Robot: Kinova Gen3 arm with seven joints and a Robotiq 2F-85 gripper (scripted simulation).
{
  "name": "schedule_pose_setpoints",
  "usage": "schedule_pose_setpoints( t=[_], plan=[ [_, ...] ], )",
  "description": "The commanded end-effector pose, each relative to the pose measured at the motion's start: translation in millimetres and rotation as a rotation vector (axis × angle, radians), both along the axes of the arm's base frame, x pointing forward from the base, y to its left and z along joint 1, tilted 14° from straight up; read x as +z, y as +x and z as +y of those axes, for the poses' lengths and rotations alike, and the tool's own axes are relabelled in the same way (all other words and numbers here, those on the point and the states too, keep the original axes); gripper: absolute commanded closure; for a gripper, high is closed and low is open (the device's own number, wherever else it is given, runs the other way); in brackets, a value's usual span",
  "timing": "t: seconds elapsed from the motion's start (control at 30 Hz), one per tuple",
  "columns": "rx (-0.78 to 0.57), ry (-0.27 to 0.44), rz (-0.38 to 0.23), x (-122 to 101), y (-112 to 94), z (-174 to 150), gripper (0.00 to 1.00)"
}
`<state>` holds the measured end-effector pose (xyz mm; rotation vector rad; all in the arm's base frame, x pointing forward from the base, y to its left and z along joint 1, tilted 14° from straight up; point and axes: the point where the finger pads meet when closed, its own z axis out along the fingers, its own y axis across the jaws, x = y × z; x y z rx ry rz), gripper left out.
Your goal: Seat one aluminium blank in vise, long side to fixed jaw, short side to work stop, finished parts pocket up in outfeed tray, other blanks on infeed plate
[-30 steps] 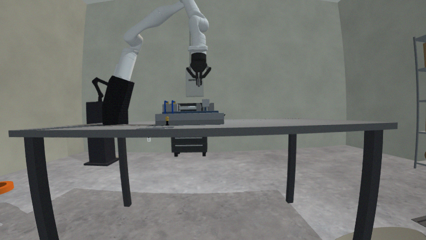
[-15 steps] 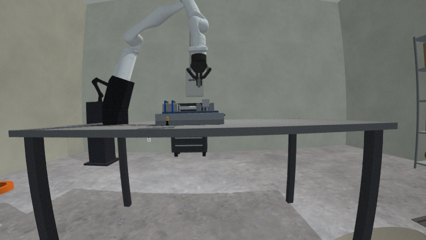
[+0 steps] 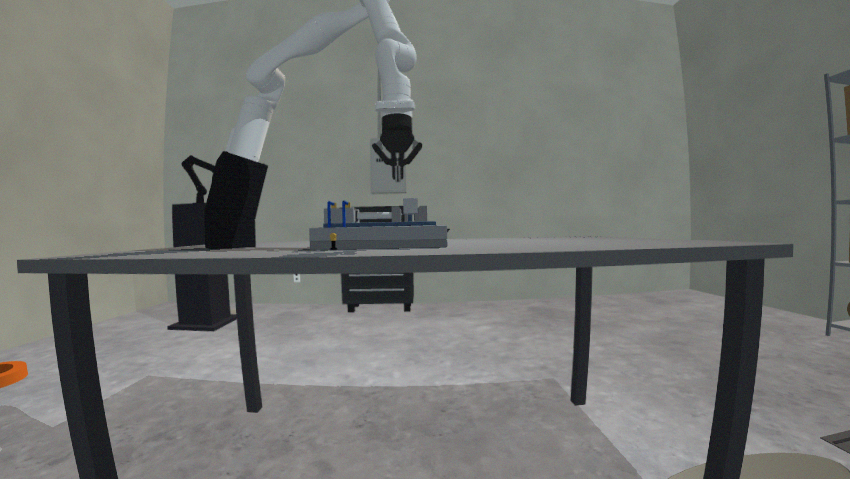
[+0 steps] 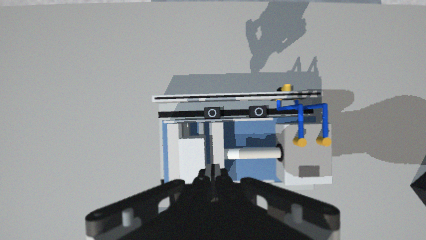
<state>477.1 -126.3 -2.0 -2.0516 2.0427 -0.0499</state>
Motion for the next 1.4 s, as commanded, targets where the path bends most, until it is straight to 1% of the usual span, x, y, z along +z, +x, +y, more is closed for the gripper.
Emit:
schedule_pose_setpoints(
  t=[0.0, 0.3, 0.7, 1.37],
  plan=[
    [-0.001, 0.002, 0.006, -7, -1, 0, 1.00],
    [-0.001, 0.002, 0.006, -25, 2, 3, 1.00],
    [-0.001, 0.002, 0.006, -37, 4, 5, 1.00],
    [-0.001, 0.002, 0.006, -40, 5, 5, 1.00]
  ],
)
